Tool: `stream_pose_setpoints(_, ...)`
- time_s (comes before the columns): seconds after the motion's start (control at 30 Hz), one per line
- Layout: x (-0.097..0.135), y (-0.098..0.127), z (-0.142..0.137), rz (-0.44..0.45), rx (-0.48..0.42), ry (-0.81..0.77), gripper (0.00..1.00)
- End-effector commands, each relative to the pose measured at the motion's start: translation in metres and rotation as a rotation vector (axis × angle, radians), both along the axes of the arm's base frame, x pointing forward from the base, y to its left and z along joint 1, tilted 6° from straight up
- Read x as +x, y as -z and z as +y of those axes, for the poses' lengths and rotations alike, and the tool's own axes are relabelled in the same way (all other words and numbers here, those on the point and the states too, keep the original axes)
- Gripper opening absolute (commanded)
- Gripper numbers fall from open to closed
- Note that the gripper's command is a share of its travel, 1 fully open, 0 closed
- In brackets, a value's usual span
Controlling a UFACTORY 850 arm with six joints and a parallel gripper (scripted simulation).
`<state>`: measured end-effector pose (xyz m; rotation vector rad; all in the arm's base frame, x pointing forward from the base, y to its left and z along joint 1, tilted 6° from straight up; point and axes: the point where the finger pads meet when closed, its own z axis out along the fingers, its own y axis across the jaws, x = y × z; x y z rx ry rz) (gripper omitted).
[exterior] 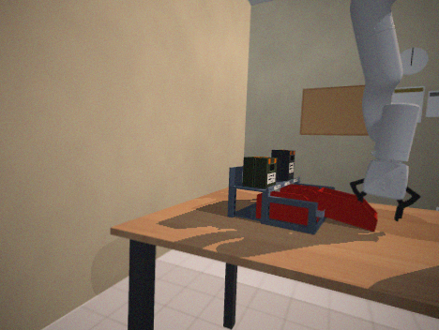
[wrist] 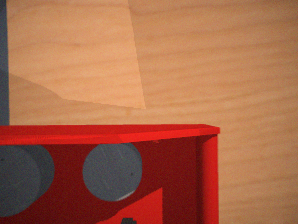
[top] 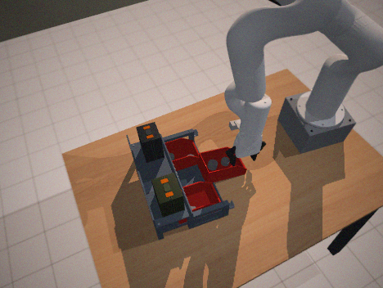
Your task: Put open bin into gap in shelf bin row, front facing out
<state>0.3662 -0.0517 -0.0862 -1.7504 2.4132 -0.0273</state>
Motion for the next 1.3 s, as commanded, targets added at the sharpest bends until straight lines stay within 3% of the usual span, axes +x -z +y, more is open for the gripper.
stream_pose_setpoints(0.0,0.0009,-0.0067,0.0024,-0.028,-0.032,0.003,1.0)
stream_pose_setpoints(1.27,0.0009,-0.0145,0.0004,-0.027,-0.032,0.003,1.0)
